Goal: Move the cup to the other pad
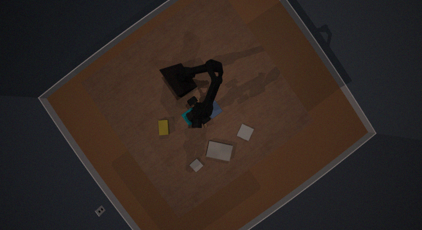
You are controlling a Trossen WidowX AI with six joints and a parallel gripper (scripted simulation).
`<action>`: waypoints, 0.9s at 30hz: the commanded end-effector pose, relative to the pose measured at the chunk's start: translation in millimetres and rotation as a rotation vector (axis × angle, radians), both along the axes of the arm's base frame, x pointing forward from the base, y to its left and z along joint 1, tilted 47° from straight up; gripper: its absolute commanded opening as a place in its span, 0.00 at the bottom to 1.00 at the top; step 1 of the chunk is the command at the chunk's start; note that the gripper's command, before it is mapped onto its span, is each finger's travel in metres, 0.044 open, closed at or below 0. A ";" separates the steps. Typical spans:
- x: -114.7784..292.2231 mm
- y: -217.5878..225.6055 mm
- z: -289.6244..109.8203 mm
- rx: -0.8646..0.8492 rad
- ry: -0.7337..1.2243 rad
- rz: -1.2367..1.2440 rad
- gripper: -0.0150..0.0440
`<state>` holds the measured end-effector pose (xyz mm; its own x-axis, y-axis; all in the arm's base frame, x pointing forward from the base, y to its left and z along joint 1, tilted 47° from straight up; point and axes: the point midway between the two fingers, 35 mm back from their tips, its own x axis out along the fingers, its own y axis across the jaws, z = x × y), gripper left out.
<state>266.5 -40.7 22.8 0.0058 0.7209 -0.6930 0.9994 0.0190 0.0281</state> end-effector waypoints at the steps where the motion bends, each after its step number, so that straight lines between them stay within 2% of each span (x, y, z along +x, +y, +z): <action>1: -3.9 -7.3 -8.4 -0.003 0.002 0.004 0.25; 27: -28.3 -56.4 -58.3 -0.007 0.002 0.004 0.25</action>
<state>240.4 -91.3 -29.6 0.0029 0.7196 -0.6944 0.9995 0.0187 0.0236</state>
